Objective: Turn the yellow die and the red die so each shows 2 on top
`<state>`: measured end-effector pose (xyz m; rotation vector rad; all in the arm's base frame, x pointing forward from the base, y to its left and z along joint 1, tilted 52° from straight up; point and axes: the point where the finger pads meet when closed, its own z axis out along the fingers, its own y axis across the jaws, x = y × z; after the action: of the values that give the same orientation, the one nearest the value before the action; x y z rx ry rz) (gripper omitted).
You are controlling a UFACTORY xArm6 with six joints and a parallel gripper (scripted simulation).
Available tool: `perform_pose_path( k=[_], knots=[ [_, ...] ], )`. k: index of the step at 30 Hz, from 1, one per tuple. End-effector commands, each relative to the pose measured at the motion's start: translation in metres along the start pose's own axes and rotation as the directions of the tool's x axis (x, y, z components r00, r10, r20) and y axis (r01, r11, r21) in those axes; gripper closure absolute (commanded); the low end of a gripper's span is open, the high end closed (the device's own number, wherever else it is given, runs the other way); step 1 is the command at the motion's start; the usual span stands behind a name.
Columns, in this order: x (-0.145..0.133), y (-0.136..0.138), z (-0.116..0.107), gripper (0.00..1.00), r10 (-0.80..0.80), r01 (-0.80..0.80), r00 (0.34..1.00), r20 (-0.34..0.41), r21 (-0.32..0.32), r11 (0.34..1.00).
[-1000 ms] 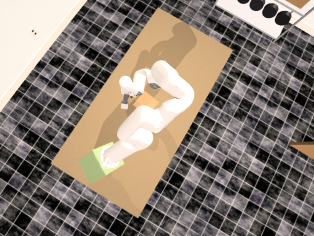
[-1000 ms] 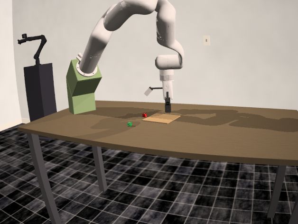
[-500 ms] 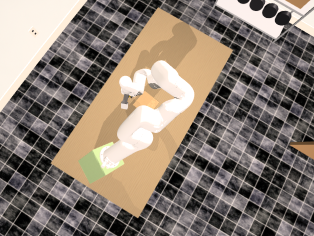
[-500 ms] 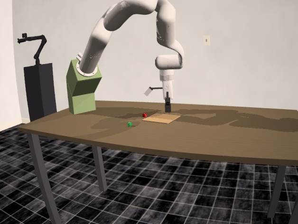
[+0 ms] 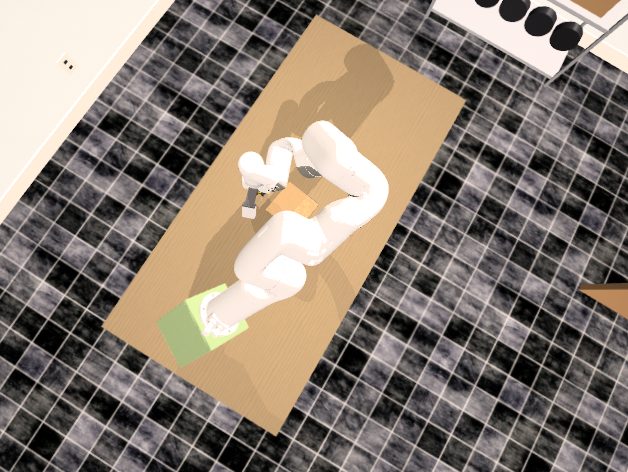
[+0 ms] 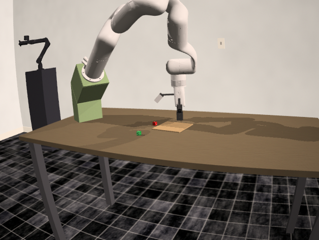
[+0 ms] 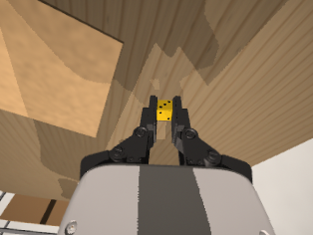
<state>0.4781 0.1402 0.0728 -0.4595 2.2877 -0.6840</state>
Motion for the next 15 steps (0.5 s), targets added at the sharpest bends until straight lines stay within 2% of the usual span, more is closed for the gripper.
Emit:
perform_pose_path(
  k=[1, 7, 11, 13, 15],
  knots=[
    [-0.001, 0.000, -0.001, 0.89, 0.000, 0.000, 1.000, 0.002, -0.001, 1.000],
    [-0.001, 0.000, -0.007, 0.89, 0.000, 0.000, 1.000, 0.002, -0.001, 1.000],
    [-0.001, 0.000, -0.029, 0.89, 0.000, 0.000, 1.000, 0.002, -0.001, 1.000],
    [-0.001, 0.000, -0.029, 0.89, 0.000, 0.000, 1.000, 0.002, -0.001, 1.000],
    [-0.001, 0.000, -0.044, 0.89, 0.000, 0.000, 1.000, 0.002, -0.001, 1.000]
  ],
)
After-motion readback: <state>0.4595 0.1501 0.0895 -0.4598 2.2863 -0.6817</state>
